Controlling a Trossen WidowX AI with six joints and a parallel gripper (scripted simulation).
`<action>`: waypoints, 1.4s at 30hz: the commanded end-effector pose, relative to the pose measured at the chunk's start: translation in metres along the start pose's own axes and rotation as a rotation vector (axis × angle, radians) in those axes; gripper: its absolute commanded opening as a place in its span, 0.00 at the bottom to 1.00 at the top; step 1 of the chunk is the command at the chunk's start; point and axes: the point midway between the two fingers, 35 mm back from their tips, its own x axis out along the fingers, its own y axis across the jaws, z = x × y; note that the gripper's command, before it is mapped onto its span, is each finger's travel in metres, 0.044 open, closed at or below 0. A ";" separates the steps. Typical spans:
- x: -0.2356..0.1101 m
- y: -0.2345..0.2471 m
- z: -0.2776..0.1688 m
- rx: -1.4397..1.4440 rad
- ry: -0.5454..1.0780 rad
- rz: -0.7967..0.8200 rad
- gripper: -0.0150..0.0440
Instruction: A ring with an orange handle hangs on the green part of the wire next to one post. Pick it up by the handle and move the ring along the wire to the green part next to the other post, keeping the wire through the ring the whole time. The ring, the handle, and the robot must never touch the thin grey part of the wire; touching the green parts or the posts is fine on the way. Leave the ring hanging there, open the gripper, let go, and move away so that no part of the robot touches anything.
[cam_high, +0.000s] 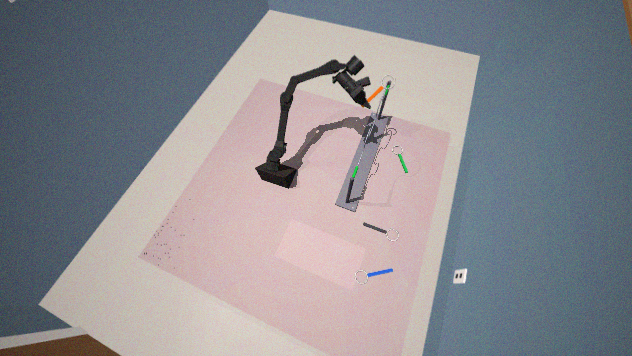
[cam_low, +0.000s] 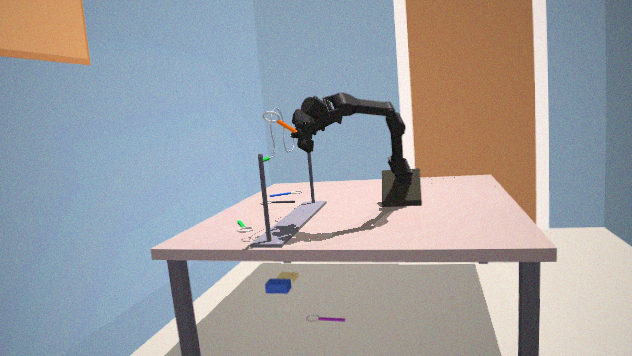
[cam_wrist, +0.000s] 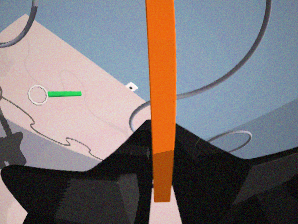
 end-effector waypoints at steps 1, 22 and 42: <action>0.000 0.002 0.000 0.064 -0.004 0.035 0.00; 0.000 0.013 0.002 0.317 -0.015 0.191 0.00; -0.002 0.022 0.006 0.560 -0.028 0.339 0.00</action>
